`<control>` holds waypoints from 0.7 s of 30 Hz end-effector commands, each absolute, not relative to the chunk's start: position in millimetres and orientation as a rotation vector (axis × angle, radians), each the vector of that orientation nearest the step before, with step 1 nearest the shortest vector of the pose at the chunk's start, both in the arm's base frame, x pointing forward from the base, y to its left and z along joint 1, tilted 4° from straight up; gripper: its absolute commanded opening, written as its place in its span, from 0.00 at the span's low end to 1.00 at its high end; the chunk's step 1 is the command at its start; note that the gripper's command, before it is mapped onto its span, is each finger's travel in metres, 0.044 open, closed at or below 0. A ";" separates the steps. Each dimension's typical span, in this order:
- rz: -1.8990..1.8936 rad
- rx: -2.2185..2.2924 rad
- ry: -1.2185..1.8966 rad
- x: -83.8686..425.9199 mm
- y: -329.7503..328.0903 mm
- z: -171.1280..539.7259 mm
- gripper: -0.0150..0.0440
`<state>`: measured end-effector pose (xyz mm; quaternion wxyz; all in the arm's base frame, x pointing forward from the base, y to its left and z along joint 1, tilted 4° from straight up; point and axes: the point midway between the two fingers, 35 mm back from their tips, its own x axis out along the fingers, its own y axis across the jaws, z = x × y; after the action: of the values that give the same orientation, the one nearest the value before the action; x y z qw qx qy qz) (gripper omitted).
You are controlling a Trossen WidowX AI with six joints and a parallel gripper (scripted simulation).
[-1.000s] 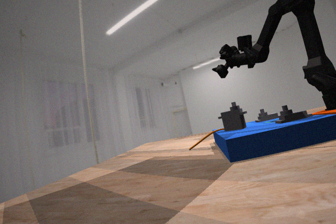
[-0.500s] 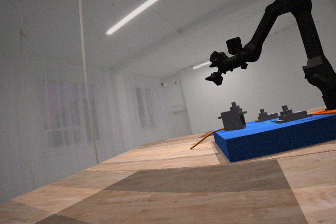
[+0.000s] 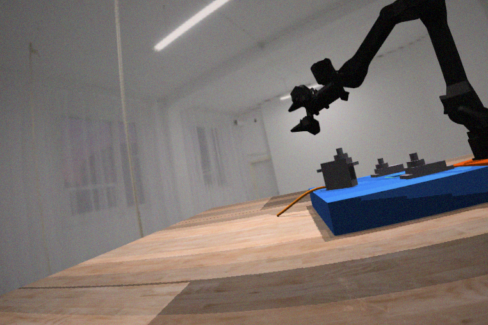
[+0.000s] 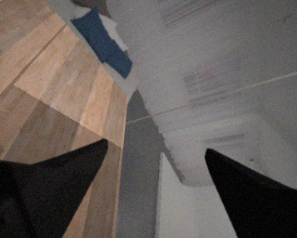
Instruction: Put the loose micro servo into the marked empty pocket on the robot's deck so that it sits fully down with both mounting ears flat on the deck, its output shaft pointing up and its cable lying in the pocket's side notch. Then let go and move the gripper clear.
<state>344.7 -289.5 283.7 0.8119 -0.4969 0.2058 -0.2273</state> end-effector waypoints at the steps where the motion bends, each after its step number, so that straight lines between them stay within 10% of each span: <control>1: -0.386 -1.112 0.510 358.9 -275.3 268.9 1.00; 21: 0.120 -1.379 0.735 394.3 -198.5 213.7 1.00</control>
<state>390.1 -212.8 223.6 0.7316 -0.6028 0.3183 0.0089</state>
